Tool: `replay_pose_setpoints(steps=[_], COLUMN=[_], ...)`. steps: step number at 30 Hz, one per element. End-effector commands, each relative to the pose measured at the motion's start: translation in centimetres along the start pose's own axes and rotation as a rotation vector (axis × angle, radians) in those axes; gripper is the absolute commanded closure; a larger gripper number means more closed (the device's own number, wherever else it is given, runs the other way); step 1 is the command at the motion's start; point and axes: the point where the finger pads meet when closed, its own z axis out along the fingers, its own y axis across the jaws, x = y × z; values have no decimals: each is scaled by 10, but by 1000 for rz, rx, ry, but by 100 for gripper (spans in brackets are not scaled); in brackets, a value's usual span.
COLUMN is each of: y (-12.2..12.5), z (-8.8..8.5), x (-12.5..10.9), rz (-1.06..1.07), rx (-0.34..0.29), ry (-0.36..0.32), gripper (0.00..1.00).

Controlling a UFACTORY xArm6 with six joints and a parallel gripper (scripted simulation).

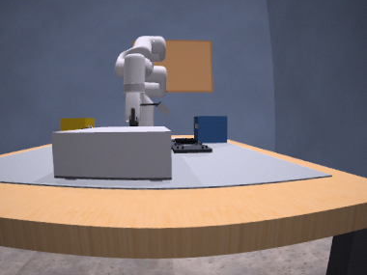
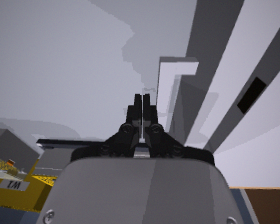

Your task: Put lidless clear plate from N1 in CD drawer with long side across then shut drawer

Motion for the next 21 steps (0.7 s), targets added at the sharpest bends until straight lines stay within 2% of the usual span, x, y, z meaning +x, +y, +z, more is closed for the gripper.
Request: replay_pose_setpoints(steps=[1, 15, 21], y=[8, 8, -2], z=[-4, -4, -3], x=[0, 0, 0], rz=[0, 0, 0], rx=[-31, -31, -31], ry=[-1, -1, -1], gripper=[100, 100, 100])
